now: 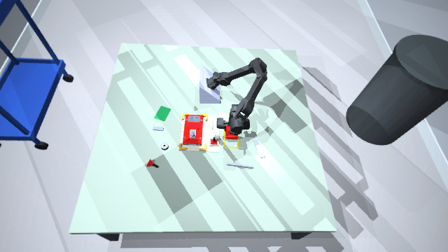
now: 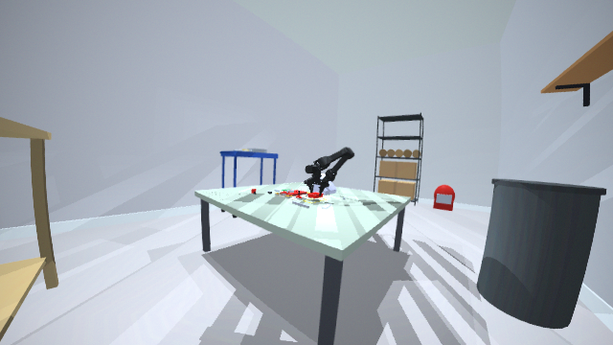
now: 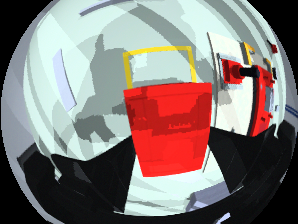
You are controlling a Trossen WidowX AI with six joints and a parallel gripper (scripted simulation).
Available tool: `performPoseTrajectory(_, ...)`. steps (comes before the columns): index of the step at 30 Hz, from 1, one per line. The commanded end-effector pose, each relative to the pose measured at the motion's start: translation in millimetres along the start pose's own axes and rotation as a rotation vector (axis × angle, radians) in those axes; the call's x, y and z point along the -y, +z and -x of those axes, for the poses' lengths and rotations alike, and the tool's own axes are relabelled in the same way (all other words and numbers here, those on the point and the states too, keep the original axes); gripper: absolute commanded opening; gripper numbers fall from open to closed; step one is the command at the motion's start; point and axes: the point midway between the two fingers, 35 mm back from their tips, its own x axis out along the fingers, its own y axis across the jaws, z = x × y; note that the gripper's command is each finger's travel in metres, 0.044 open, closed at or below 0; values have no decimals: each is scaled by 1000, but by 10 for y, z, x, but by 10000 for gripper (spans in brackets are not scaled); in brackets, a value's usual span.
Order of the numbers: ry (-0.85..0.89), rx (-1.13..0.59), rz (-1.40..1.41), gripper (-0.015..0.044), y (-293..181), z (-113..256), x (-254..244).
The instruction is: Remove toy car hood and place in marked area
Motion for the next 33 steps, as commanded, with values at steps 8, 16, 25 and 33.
performPoseTrajectory(8,4,0,-5,0,-5,-47,0)
performPoseTrajectory(16,4,0,-5,0,-5,-86,0)
performPoseTrajectory(25,4,0,-5,0,-4,-130,0)
performPoseTrajectory(33,4,0,-5,0,-5,-169,-1)
